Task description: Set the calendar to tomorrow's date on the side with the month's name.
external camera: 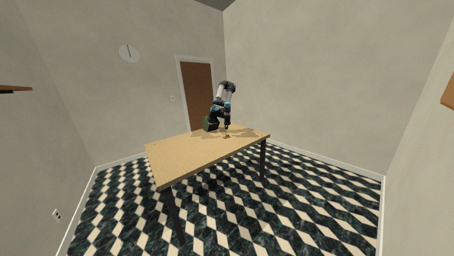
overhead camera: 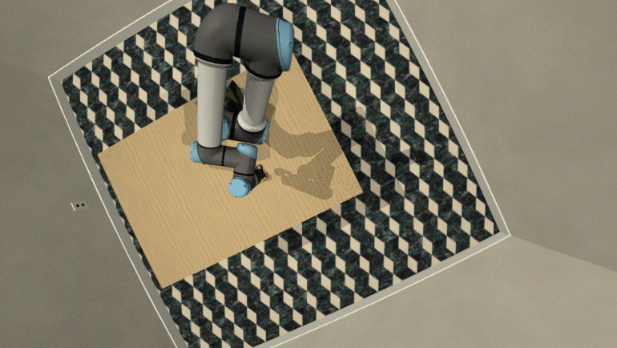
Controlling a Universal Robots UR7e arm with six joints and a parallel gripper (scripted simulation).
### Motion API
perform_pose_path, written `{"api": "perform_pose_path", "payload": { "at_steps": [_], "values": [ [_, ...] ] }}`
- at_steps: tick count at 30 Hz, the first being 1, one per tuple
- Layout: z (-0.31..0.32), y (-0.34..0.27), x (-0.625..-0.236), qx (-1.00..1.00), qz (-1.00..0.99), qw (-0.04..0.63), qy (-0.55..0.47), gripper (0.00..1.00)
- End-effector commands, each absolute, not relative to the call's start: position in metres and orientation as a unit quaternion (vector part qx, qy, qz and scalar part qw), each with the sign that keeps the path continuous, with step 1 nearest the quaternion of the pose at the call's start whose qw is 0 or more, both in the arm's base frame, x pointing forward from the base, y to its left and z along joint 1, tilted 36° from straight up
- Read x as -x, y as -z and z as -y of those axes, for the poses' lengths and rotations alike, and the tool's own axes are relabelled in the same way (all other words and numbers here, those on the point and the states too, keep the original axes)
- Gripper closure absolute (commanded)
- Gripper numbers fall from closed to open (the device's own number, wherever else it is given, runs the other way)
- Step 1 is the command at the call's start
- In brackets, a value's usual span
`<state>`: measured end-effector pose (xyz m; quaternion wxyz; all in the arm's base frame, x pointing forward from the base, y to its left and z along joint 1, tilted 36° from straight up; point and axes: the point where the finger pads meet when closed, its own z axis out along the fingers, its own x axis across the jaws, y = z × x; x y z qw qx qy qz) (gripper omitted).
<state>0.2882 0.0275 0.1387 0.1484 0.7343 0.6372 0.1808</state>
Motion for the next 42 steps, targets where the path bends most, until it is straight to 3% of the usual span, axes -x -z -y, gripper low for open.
{"api": "perform_pose_path", "payload": {
  "at_steps": [1,42],
  "values": [
    [-0.032,-0.137,-0.289,-0.678,-0.698,0.164,-0.159,0.40],
    [-0.090,-0.143,-0.307,-0.143,-0.955,0.258,-0.018,0.40]
  ]
}}
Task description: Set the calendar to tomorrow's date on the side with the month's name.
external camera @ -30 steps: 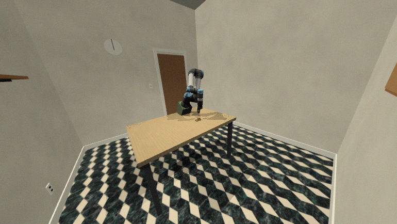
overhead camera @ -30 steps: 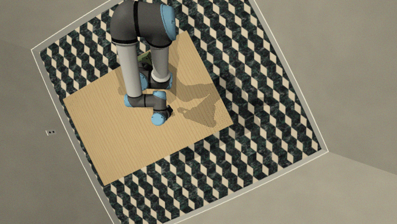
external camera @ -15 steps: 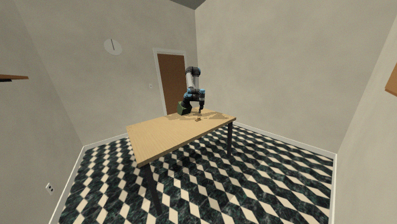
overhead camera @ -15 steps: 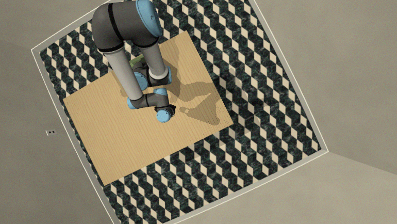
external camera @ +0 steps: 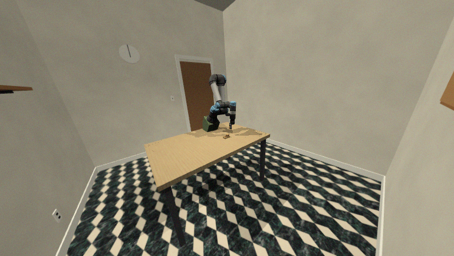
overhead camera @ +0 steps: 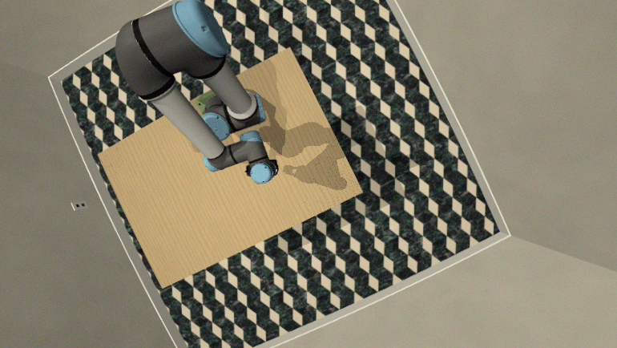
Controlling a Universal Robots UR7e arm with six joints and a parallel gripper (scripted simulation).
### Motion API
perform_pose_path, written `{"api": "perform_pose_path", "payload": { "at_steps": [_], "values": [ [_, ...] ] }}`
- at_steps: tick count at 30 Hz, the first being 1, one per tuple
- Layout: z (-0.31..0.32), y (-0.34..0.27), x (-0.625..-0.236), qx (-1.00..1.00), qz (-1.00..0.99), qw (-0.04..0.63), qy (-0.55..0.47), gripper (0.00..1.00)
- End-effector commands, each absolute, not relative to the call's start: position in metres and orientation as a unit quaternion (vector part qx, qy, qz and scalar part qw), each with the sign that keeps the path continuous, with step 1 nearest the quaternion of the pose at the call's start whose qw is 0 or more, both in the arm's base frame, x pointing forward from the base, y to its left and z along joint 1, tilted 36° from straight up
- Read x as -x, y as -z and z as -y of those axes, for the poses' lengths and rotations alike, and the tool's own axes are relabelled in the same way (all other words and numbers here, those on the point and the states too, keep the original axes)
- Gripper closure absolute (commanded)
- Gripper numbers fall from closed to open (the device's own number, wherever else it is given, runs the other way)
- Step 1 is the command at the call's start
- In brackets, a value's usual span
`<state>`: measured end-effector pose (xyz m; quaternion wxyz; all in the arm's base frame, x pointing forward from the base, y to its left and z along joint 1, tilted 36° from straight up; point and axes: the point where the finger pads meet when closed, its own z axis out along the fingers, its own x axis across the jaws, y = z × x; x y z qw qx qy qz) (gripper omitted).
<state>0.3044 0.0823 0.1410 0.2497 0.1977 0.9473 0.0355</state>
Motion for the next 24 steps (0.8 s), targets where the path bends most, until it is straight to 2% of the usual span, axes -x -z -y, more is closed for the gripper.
{"api": "perform_pose_path", "payload": {
  "at_steps": [1,24],
  "values": [
    [-0.093,-0.143,-0.307,-0.119,-0.958,0.261,-0.012,0.40],
    [-0.140,-0.153,-0.311,0.148,-0.943,0.293,0.058,0.40]
  ]
}}
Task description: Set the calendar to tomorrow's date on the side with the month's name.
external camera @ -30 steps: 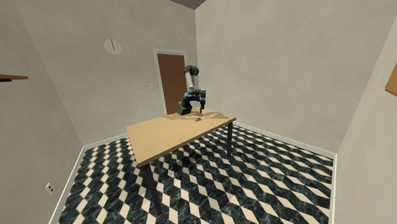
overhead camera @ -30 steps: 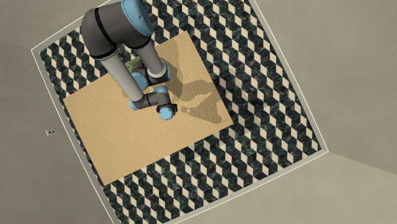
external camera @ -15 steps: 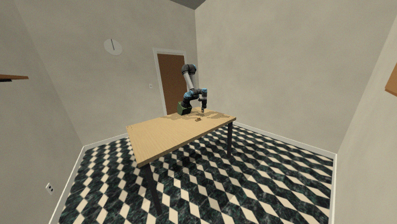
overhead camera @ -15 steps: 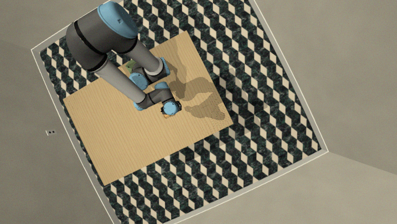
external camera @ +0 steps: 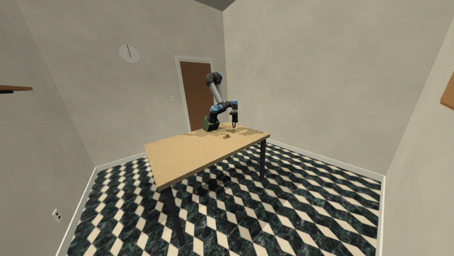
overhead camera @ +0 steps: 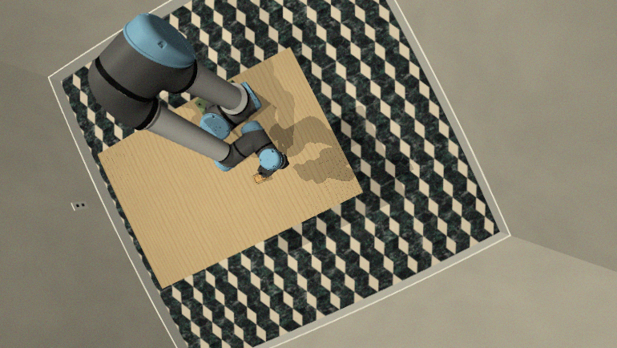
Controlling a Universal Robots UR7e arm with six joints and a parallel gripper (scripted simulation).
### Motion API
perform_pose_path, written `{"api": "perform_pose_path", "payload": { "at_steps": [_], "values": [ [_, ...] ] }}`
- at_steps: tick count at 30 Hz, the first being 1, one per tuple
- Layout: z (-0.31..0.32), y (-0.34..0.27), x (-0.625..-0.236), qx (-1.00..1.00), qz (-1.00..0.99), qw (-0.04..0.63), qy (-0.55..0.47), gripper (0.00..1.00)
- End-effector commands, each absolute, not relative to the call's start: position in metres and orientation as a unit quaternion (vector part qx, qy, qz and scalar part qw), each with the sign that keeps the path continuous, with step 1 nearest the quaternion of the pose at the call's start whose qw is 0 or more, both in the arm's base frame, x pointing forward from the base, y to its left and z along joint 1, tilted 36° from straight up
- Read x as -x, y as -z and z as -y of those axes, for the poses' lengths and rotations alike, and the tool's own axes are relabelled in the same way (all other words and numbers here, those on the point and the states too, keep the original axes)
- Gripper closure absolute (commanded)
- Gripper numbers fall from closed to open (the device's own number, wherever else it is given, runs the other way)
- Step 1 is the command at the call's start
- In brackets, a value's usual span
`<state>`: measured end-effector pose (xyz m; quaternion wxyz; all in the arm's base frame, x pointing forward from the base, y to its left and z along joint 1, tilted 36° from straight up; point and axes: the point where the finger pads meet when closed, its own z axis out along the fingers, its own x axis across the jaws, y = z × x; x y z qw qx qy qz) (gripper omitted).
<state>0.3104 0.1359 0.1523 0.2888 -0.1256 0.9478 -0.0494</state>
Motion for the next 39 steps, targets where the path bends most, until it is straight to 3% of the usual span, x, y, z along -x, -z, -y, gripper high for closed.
{"api": "perform_pose_path", "payload": {
  "at_steps": [1,39],
  "values": [
    [-0.1418,-0.1539,-0.3109,0.156,-0.941,0.294,0.060,0.40],
    [-0.1498,-0.1522,-0.3128,0.194,-0.932,0.298,0.071,0.40]
  ]
}}
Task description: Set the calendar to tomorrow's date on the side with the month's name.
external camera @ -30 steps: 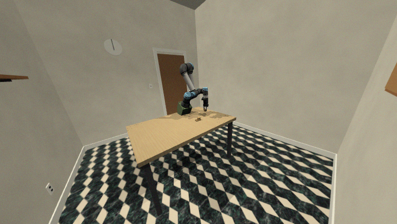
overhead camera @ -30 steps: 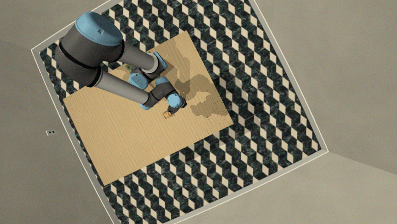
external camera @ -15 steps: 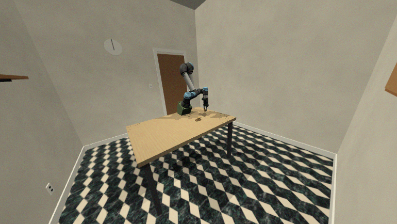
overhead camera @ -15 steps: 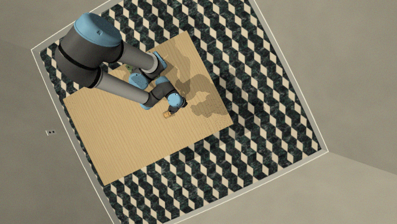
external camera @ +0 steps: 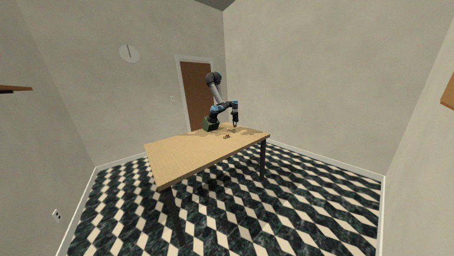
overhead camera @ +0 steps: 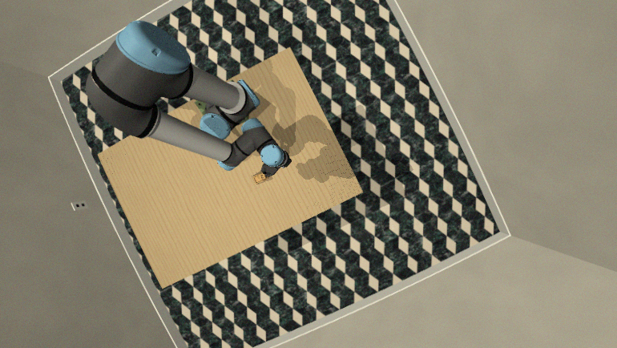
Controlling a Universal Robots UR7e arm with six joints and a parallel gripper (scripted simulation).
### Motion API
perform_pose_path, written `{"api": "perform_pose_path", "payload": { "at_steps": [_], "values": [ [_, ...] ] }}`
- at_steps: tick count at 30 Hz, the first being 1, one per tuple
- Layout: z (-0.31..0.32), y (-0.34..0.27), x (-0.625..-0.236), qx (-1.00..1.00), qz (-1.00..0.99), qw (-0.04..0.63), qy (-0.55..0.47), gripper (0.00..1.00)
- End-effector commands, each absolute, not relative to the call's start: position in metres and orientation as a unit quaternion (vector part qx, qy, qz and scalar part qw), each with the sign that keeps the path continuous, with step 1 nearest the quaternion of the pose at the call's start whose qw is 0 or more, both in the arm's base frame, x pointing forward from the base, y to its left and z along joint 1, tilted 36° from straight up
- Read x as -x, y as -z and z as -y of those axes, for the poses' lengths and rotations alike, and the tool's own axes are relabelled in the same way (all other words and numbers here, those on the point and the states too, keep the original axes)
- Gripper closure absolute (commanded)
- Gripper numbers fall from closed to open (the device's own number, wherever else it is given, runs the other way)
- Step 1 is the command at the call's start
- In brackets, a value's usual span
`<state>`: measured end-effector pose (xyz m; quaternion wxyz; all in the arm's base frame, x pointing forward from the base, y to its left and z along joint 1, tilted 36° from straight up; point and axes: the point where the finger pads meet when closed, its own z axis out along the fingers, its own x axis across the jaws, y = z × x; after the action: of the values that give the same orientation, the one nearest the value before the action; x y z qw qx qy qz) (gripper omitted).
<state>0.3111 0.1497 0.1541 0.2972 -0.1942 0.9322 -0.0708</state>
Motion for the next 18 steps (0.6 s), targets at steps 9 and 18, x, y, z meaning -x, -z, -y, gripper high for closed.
{"api": "perform_pose_path", "payload": {
  "at_steps": [9,18],
  "values": [
    [-0.150,-0.140,-0.321,0.194,-0.932,0.297,0.071,0.40],
    [-0.150,-0.126,-0.331,0.194,-0.932,0.297,0.071,0.40]
  ]
}}
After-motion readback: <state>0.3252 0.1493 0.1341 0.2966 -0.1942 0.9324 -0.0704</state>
